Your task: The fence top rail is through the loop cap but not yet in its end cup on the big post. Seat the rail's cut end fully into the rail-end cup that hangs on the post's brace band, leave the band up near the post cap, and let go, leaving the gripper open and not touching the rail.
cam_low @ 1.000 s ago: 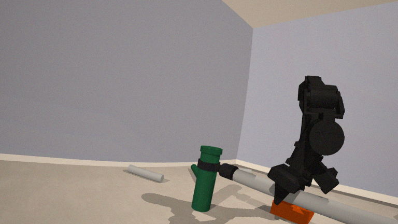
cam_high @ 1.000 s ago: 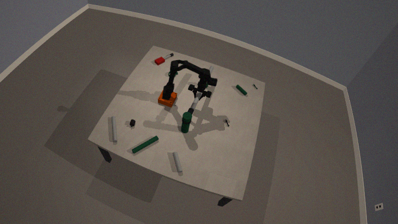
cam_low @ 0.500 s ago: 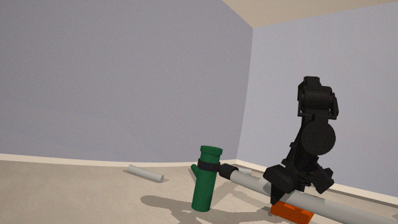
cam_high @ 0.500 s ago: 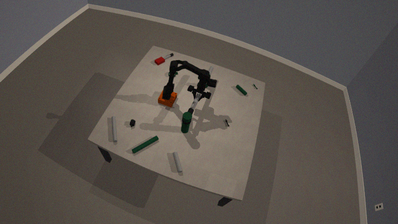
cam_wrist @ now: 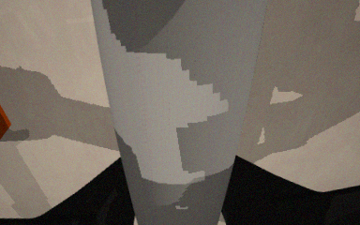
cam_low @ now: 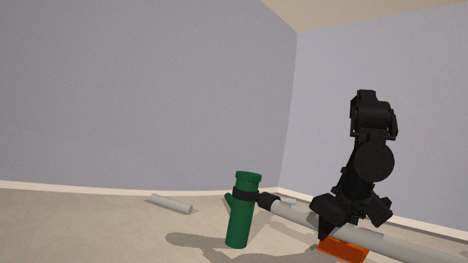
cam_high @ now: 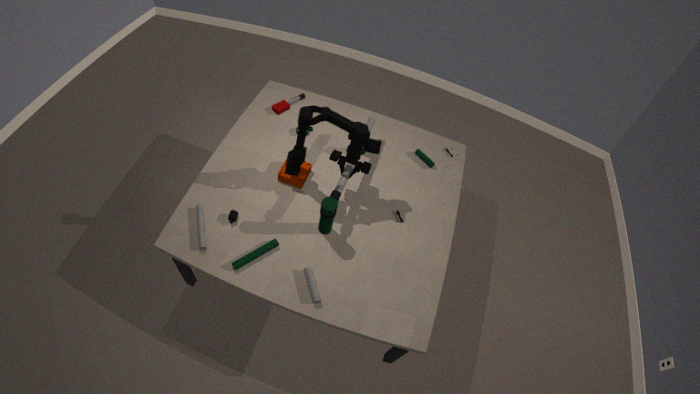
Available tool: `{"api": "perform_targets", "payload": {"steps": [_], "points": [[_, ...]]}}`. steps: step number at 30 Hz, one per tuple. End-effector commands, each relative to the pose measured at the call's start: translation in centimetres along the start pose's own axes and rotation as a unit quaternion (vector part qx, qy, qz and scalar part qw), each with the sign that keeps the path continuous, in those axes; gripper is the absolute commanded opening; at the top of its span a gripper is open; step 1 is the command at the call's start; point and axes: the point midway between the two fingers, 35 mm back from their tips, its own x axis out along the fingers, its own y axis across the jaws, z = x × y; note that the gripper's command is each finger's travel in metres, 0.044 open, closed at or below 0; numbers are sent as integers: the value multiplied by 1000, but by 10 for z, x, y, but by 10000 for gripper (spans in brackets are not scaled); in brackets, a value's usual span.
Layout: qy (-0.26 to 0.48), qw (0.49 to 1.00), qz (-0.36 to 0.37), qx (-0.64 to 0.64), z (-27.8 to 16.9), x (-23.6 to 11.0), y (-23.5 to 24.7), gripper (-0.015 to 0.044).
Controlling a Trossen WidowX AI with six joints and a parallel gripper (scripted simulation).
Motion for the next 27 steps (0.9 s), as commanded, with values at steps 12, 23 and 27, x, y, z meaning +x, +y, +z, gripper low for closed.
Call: {"api": "perform_targets", "payload": {"steps": [12,23,27], "points": [[10,1000,-2,2,-7,-1,0,0],[0,1000,0,0,0,0,0,0],[0,1000,0,0,0,0,0,0]]}}
